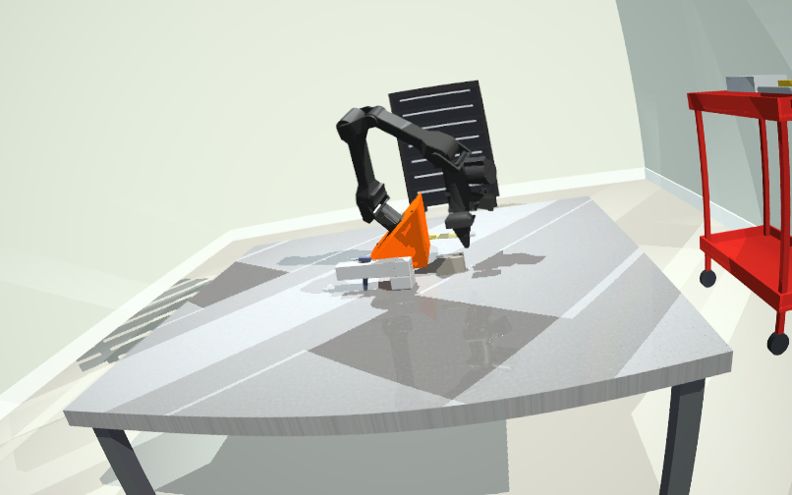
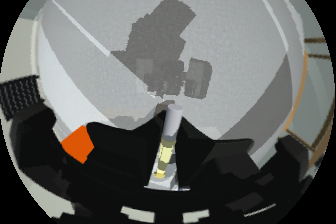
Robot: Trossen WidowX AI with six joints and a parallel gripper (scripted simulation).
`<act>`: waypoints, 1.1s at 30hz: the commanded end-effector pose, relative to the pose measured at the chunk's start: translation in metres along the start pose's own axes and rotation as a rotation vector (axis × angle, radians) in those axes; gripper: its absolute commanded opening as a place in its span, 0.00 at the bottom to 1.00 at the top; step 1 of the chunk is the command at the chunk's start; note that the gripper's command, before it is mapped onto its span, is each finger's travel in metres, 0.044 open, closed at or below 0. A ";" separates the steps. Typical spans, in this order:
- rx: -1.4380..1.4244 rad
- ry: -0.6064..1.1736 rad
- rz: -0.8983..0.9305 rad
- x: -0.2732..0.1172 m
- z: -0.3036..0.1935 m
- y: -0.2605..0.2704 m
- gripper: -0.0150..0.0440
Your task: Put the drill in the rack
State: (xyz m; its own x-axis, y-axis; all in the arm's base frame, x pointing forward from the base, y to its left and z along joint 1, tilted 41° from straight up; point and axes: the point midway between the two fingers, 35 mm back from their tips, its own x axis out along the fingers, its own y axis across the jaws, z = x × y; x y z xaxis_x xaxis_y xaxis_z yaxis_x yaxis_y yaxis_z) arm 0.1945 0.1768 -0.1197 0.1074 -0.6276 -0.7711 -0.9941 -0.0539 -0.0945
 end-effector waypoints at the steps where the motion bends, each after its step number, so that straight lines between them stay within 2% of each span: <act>1: 0.006 0.000 0.003 0.003 0.000 0.003 0.25; 33: 0.006 0.001 0.002 0.049 0.000 0.002 0.25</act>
State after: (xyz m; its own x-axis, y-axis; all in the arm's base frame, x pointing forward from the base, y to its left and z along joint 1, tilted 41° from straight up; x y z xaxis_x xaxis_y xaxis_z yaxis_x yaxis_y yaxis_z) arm 0.1978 0.1499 -0.1543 0.1043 -0.6252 -0.7735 -0.9941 -0.0420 -0.1002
